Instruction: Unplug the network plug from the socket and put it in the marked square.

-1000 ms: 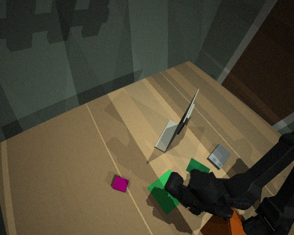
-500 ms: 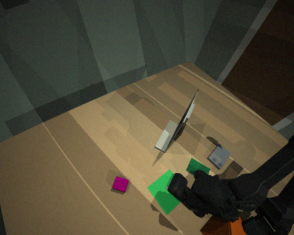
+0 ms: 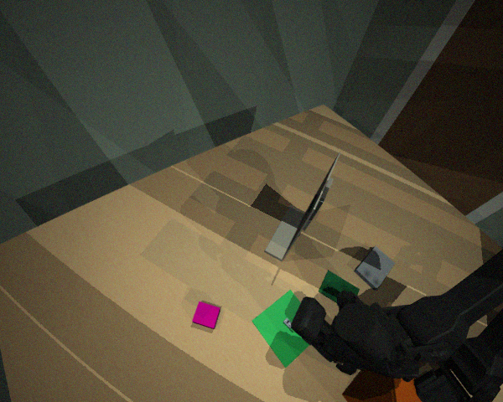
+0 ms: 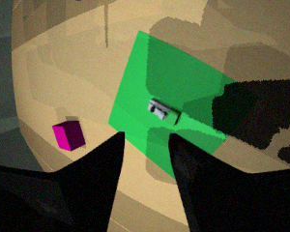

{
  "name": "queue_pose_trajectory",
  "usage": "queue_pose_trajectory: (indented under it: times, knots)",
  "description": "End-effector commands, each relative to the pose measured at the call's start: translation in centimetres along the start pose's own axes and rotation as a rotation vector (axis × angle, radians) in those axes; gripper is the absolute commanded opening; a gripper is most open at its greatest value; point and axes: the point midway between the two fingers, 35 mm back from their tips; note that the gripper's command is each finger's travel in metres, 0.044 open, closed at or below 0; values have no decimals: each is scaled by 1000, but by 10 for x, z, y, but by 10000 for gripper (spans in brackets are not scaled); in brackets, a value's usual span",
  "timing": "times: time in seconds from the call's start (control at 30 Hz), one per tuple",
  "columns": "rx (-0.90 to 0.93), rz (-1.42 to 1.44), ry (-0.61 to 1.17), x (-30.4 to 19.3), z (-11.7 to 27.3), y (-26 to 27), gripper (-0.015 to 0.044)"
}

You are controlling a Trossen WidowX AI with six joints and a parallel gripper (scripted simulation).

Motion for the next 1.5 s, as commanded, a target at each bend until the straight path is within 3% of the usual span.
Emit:
queue_pose_trajectory:
  times: [0.0, 1.47]
  knots:
    - [6, -7, -6, 2, 5, 6, 156]
    - [7, -8, -4, 9, 58, 38, 156]
Point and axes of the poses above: the point midway between the two fingers, 35 mm back from their tips, its own z axis back along the fingers, its own y axis across the jaws, x = y × z, and after that the axes turned 14 degrees about z, right-handed
